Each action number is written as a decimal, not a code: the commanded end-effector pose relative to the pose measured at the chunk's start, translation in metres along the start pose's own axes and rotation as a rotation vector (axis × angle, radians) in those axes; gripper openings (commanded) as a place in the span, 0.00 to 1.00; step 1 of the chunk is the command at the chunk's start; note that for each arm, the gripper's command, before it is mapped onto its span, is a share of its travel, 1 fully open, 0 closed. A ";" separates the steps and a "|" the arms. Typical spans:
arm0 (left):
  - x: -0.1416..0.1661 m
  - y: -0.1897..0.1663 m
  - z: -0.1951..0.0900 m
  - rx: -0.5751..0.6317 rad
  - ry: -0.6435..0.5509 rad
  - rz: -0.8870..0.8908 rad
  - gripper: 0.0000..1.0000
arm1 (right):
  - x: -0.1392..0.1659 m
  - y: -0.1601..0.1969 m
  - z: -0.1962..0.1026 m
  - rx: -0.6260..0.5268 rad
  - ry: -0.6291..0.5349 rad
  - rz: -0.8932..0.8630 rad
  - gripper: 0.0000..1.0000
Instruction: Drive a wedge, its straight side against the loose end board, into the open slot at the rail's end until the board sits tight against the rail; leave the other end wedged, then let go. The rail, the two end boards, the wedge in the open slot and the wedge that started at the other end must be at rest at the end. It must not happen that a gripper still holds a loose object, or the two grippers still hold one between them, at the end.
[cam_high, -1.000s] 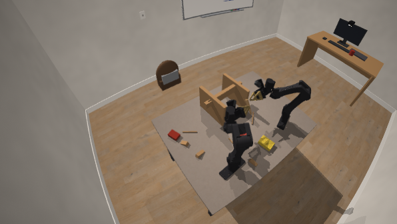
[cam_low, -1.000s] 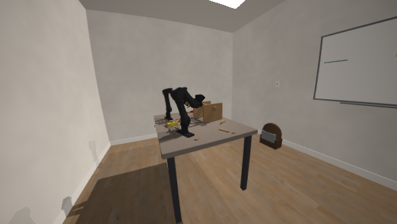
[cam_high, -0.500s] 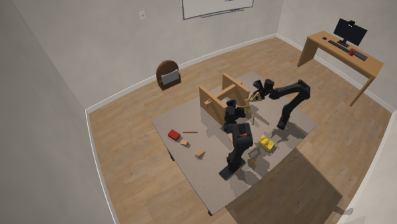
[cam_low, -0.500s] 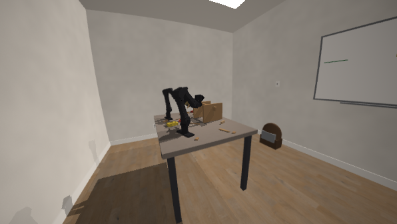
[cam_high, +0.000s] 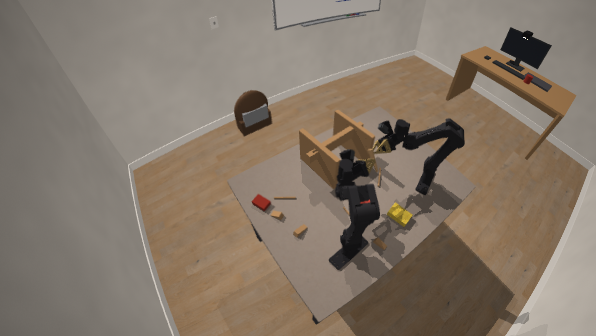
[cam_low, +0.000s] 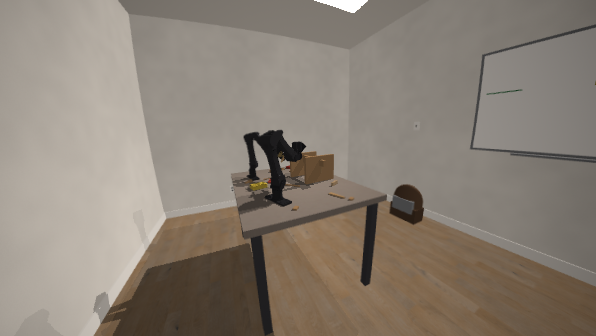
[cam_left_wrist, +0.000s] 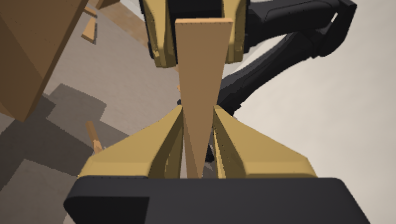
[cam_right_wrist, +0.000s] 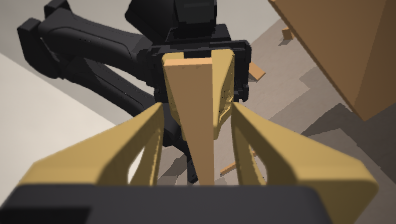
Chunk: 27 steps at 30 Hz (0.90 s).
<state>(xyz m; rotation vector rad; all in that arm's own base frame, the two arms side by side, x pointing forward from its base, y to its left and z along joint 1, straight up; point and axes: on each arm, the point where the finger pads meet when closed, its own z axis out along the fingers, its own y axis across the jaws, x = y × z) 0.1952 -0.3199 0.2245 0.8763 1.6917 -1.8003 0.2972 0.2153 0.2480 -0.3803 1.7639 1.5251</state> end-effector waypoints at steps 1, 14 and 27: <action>-0.018 -0.013 0.001 0.023 -0.021 0.072 0.02 | -0.018 0.010 0.006 -0.020 -0.028 -0.071 0.42; -0.018 -0.013 0.001 0.023 -0.021 0.072 0.02 | -0.019 0.013 0.019 -0.023 -0.030 -0.076 0.42; -0.018 -0.014 0.001 0.025 -0.020 0.073 0.02 | -0.020 0.013 0.026 -0.022 -0.034 -0.075 0.01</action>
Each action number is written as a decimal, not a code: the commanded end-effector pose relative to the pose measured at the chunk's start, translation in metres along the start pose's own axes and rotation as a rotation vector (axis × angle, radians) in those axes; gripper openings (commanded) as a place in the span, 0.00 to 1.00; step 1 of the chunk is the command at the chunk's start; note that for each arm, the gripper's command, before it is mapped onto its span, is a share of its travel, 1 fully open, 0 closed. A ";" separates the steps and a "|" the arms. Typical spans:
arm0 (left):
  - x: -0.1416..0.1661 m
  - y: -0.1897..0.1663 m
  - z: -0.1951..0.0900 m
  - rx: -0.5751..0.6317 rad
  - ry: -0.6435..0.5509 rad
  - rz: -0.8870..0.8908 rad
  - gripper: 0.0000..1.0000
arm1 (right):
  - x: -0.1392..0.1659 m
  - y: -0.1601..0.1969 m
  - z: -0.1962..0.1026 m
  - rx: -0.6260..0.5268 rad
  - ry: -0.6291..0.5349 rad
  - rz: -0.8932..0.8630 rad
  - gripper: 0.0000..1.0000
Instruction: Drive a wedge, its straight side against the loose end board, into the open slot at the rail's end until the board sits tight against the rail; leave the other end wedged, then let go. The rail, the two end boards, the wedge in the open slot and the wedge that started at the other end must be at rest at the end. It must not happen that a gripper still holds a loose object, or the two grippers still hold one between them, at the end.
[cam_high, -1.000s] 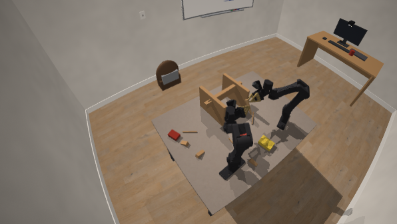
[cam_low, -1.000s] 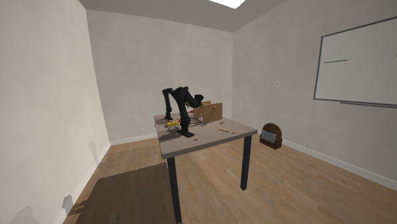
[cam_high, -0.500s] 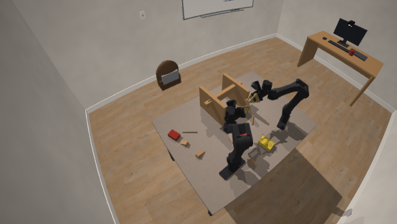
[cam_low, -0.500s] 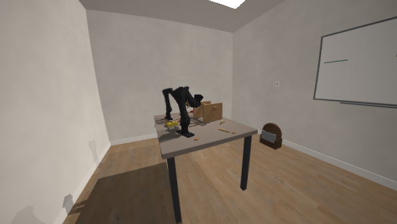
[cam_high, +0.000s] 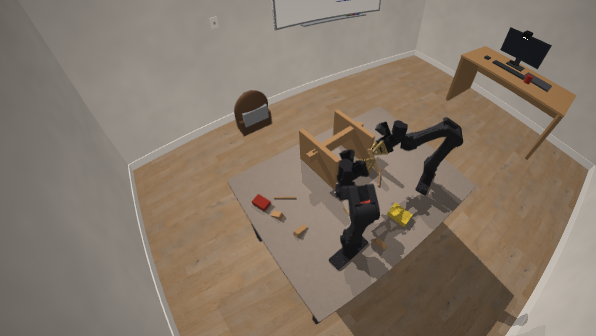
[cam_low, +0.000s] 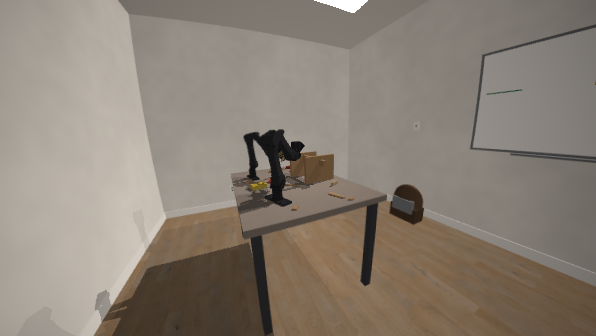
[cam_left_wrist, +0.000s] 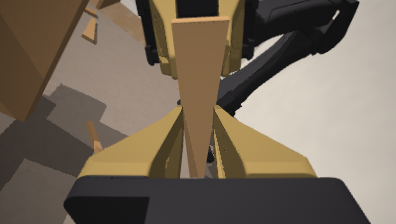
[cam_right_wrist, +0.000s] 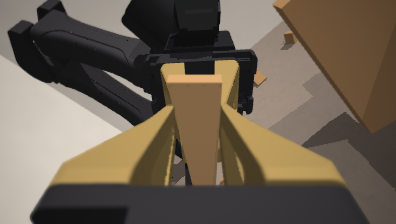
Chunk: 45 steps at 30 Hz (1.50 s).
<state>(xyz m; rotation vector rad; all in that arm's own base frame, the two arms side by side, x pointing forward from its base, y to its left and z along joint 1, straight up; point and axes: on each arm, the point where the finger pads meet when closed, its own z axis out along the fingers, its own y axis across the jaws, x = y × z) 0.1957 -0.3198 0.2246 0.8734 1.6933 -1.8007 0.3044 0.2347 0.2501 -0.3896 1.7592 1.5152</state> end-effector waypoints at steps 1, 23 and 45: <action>-0.014 -0.014 0.001 0.027 -0.018 0.075 0.02 | -0.023 0.011 0.005 -0.022 -0.039 -0.069 0.01; 0.002 -0.013 0.002 0.031 0.009 0.048 0.02 | -0.026 0.009 0.002 -0.009 -0.050 -0.044 0.01; 0.002 -0.005 -0.010 0.000 0.000 0.005 0.42 | -0.024 0.011 0.001 -0.018 -0.042 -0.062 0.01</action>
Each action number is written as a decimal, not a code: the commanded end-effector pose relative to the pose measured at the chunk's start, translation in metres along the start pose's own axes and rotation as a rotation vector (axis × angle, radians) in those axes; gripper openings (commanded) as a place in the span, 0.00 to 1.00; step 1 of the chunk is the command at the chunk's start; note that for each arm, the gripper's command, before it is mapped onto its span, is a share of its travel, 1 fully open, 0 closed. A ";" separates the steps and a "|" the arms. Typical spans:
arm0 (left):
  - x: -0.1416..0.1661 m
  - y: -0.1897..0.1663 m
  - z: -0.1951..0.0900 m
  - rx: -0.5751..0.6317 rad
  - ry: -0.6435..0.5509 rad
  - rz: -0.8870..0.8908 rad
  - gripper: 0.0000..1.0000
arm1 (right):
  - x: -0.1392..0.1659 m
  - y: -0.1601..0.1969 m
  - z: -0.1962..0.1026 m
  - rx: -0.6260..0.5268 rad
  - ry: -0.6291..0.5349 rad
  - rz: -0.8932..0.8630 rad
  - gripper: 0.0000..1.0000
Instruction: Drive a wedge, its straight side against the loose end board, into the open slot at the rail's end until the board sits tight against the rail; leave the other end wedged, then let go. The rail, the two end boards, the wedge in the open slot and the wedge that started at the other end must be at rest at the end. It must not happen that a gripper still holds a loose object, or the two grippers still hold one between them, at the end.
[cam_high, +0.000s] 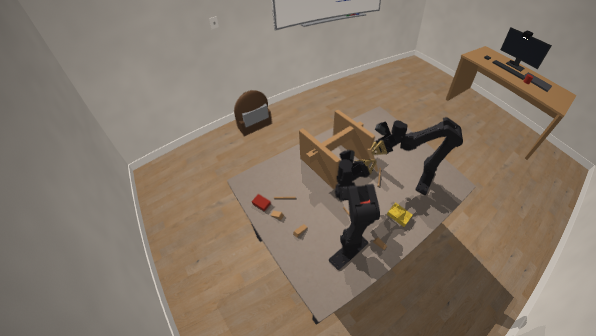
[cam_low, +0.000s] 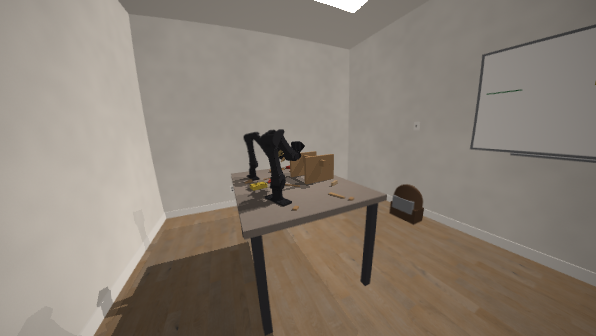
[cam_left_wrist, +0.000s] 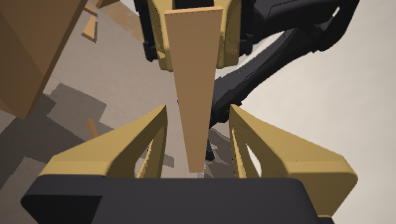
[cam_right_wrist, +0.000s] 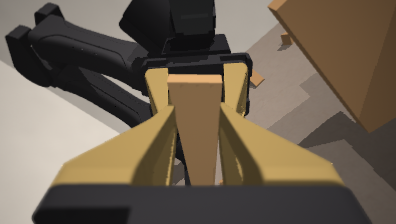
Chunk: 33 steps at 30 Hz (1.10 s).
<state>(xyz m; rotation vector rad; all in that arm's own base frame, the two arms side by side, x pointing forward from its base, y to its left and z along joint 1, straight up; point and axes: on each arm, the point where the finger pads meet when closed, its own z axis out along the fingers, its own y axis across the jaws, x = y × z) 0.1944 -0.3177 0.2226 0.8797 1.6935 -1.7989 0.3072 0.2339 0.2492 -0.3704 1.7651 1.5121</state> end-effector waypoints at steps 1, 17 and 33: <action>-0.005 -0.005 -0.008 0.002 -0.007 0.009 0.42 | -0.023 0.014 0.001 -0.028 -0.035 -0.071 0.01; 0.000 -0.005 -0.029 -0.004 -0.001 -0.019 0.42 | -0.023 0.014 0.001 -0.028 -0.035 -0.071 0.01; 0.004 -0.005 -0.049 -0.009 0.004 -0.036 0.42 | -0.023 0.014 0.001 -0.028 -0.035 -0.071 0.01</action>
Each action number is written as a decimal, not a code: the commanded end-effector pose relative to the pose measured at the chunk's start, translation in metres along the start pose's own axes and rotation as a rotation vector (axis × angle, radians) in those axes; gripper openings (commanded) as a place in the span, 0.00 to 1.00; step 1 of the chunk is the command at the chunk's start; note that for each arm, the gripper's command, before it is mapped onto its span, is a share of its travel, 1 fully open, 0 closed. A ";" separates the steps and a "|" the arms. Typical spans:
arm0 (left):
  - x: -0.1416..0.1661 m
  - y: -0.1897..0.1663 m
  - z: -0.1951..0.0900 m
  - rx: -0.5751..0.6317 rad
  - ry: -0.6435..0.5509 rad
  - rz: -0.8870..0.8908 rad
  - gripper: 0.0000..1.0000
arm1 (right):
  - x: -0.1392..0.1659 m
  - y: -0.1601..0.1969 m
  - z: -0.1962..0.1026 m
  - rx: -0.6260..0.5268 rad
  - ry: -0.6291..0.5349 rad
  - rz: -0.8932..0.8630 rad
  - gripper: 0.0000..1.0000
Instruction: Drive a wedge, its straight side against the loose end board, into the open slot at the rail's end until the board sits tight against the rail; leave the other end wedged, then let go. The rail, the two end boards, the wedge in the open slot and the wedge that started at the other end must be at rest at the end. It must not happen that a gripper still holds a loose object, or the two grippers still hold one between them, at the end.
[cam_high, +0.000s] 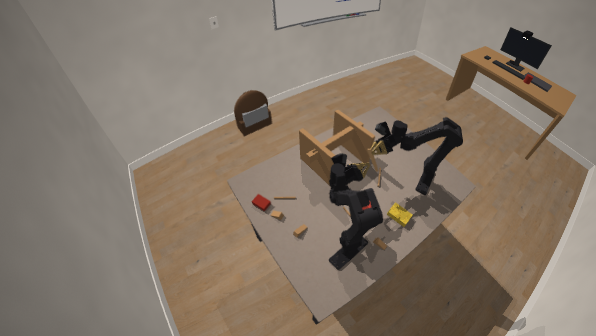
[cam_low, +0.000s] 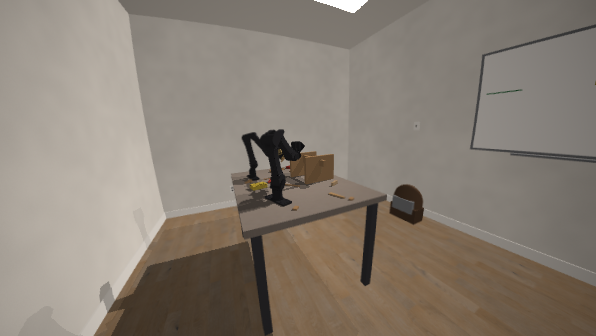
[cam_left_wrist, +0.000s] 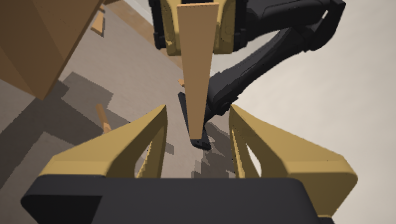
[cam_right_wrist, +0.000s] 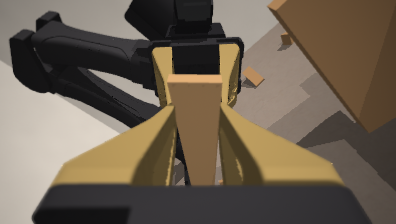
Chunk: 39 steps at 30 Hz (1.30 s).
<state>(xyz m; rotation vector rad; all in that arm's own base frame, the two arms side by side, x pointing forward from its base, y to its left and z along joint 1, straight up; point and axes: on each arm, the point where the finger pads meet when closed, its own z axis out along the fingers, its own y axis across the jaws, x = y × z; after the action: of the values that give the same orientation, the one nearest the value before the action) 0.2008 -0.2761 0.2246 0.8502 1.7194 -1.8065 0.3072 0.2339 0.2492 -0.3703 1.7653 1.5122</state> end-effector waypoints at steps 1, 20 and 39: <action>0.004 -0.005 -0.008 0.003 0.007 -0.005 0.42 | -0.023 0.014 0.001 -0.028 -0.035 -0.071 0.01; -0.029 0.001 -0.021 -0.066 -0.067 0.064 0.42 | -0.023 0.014 0.001 -0.028 -0.035 -0.071 0.01; -0.114 0.027 -0.058 -0.391 -0.296 0.247 0.42 | -0.023 0.014 0.001 -0.028 -0.035 -0.071 0.01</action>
<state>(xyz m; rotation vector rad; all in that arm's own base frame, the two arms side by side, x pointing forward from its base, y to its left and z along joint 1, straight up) 0.2892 -0.2346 0.2656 0.5831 1.6644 -1.4019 0.3072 0.2339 0.2492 -0.3703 1.7653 1.5122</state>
